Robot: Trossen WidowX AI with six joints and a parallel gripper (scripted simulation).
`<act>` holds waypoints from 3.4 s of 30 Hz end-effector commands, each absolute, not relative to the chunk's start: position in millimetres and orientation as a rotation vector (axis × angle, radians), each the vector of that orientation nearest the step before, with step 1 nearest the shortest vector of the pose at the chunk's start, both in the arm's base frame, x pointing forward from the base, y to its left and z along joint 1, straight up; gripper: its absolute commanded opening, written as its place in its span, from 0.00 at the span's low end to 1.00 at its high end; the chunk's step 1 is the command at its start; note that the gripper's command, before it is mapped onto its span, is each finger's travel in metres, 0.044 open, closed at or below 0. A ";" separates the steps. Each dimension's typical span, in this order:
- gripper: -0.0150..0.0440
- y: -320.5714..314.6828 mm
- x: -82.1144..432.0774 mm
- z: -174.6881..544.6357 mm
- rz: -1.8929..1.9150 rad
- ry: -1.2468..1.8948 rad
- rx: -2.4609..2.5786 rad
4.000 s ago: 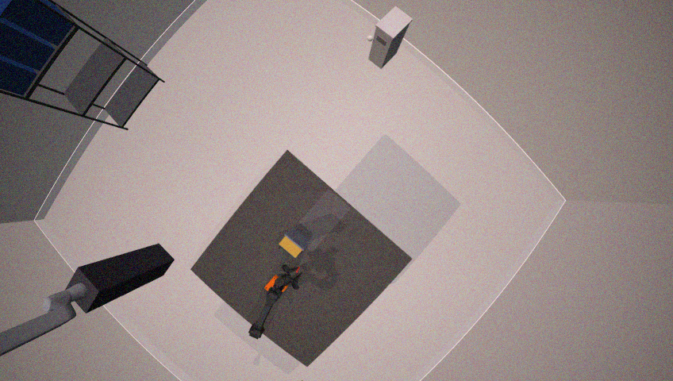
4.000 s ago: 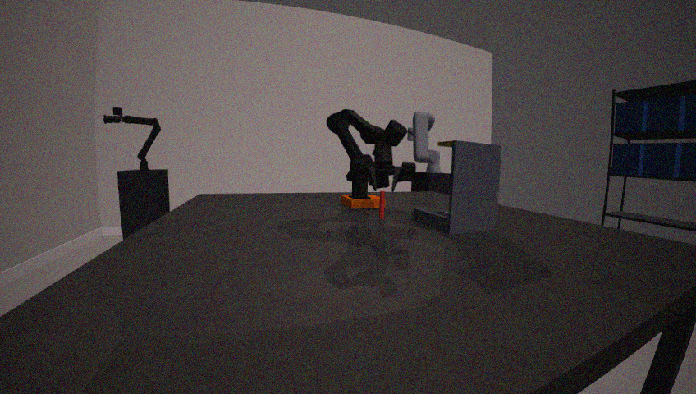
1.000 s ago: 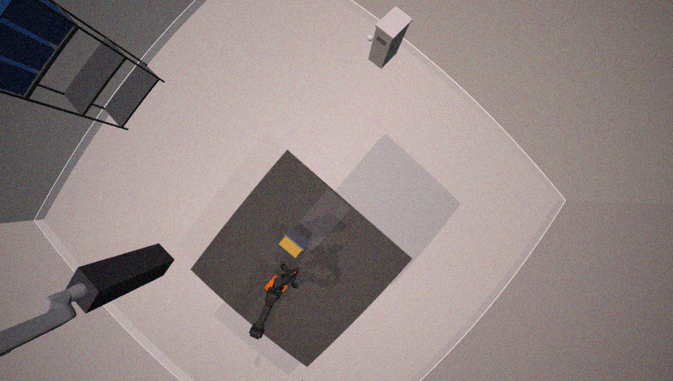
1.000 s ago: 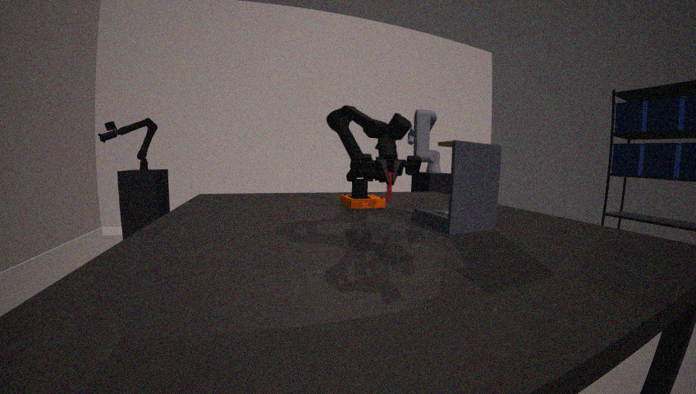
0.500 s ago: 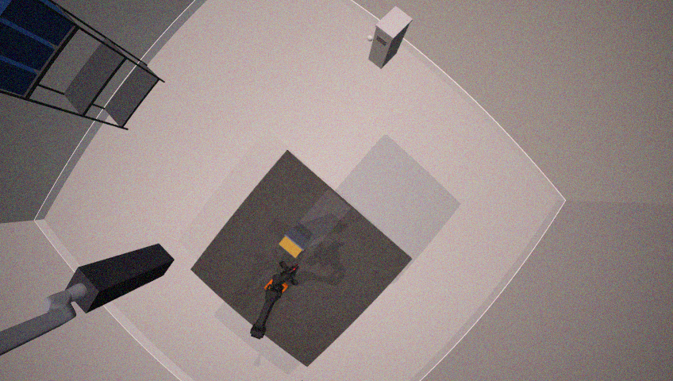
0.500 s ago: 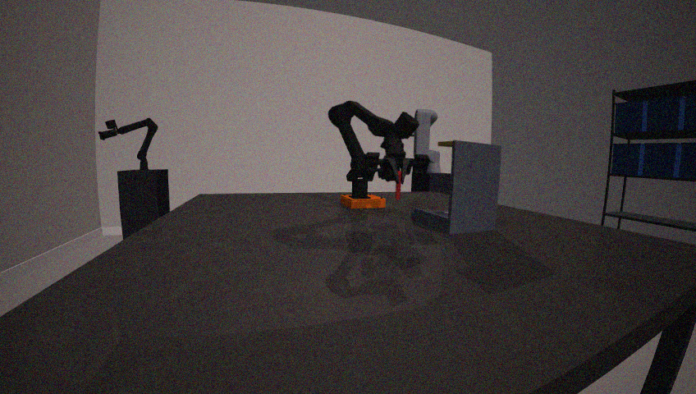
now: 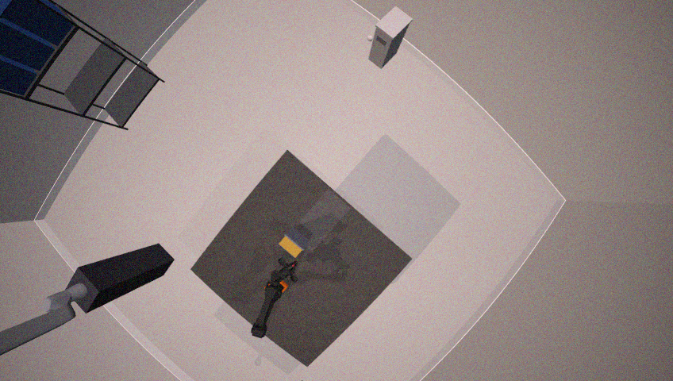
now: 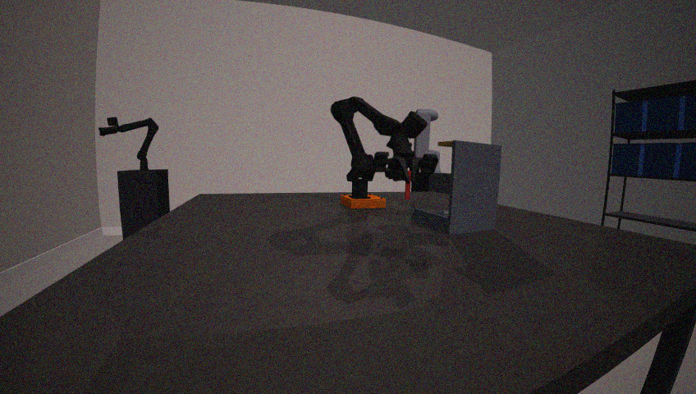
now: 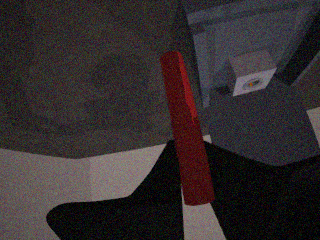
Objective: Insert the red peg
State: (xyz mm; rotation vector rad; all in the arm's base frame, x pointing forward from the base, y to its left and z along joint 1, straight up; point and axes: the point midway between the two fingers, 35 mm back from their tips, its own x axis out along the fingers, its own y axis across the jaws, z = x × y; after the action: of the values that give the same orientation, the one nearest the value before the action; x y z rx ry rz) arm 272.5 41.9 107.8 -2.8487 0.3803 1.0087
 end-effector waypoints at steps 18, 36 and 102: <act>0.25 78.3 294.4 107.5 1.011 0.297 -2.876; 0.25 112.3 309.2 102.6 1.017 0.219 -2.898; 0.25 130.6 369.4 100.5 1.012 0.174 -2.913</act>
State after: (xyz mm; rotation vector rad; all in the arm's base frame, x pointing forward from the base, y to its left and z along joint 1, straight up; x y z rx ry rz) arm 366.6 129.9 101.0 -2.9111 0.1819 1.0082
